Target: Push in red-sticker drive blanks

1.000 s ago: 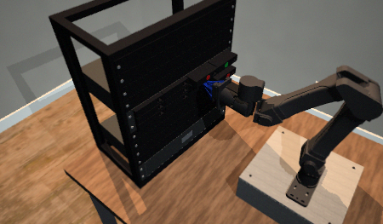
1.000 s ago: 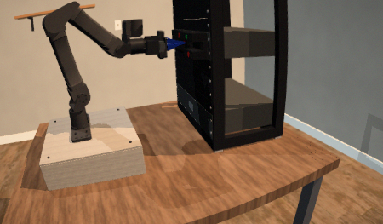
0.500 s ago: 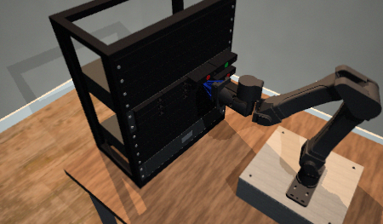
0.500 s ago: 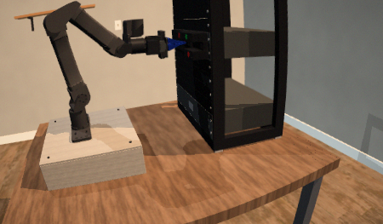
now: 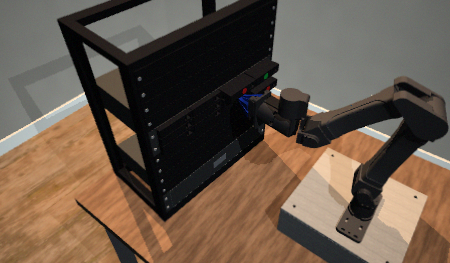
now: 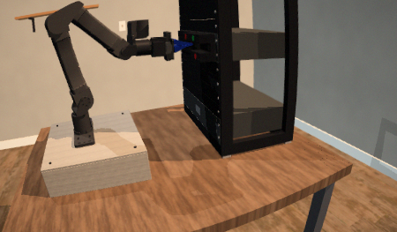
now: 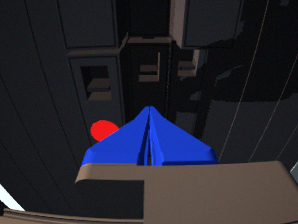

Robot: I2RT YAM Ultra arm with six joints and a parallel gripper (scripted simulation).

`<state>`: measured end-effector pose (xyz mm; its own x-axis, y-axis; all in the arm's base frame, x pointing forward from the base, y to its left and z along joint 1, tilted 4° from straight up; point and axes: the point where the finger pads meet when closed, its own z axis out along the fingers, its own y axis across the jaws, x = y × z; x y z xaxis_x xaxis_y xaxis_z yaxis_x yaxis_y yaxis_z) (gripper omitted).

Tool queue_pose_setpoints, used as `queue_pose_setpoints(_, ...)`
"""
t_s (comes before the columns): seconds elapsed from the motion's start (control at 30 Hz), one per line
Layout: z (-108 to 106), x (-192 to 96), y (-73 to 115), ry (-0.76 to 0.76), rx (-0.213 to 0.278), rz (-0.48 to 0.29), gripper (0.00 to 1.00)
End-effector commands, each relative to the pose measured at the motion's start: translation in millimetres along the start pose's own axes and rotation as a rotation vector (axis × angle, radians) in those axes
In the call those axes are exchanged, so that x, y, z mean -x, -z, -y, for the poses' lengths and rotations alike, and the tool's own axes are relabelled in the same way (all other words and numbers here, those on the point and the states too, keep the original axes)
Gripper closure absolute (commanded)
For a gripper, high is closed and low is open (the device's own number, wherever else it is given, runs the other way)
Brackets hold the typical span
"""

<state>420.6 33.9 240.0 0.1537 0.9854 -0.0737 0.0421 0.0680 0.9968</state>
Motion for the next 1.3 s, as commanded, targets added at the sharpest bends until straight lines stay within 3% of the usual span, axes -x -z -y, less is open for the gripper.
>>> queue_pose_setpoints(0.0, -13.7, -7.3, -8.5, -0.002, 0.027, -0.030, 1.00)
queue_pose_setpoints(1.27, -14.4, -11.2, -13.9, 0.000, 0.023, -0.034, 1.00)
